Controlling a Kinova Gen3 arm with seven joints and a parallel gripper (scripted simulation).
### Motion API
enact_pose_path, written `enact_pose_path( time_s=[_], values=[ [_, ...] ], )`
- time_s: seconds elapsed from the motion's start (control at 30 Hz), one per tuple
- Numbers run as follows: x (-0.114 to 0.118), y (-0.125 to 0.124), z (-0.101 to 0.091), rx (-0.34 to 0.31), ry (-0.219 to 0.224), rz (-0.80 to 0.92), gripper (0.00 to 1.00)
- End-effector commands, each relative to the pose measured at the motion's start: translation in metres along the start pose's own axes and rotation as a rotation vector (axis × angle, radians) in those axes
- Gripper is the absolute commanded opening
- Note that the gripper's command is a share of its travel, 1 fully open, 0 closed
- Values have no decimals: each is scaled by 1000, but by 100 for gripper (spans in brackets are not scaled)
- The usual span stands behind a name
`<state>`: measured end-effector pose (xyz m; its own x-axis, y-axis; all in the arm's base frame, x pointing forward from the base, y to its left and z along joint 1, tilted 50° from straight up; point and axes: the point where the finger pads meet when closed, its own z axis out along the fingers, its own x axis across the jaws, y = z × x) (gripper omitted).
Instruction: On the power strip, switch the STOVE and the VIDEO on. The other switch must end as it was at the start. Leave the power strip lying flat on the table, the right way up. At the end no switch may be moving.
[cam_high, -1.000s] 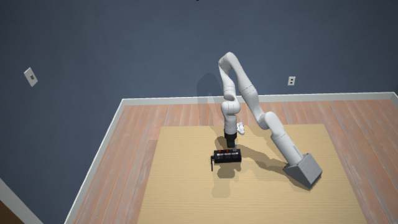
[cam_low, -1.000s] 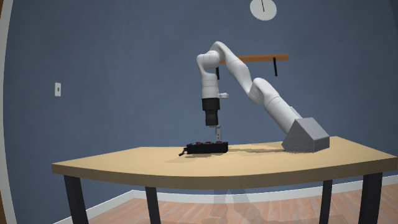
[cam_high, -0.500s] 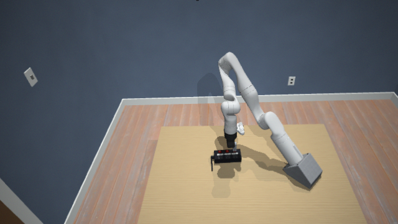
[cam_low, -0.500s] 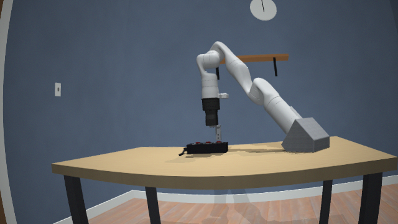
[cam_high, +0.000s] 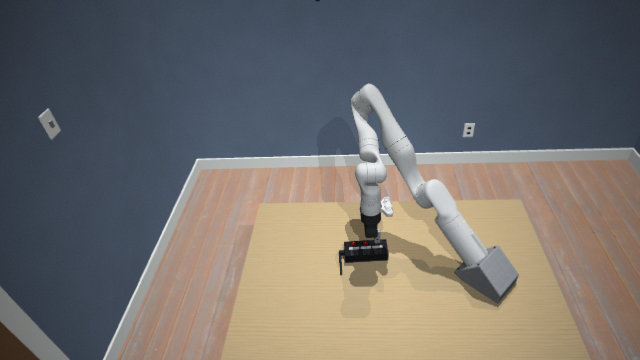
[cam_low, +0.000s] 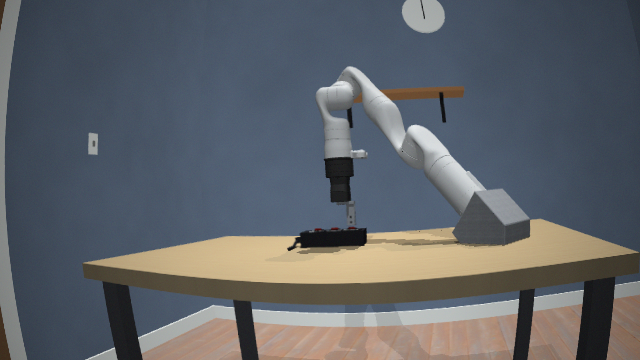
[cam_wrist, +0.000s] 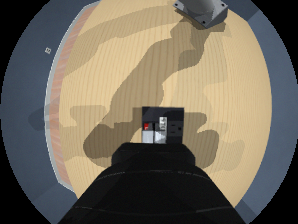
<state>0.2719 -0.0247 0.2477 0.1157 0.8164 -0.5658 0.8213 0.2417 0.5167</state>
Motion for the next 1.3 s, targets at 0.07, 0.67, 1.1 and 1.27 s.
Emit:
enact_pose_path(
  time_s=[0.07, 0.67, 1.1, 1.27],
  values=[
    [0, 0, 1, 0, 0, 0, 0],
    [0, 0, 7, 0, 0, 0, 0],
    [0, 0, 8, 0, 0, 0, 0],
    [0, 0, 8, 0, 0, 0, 0]
  ],
)
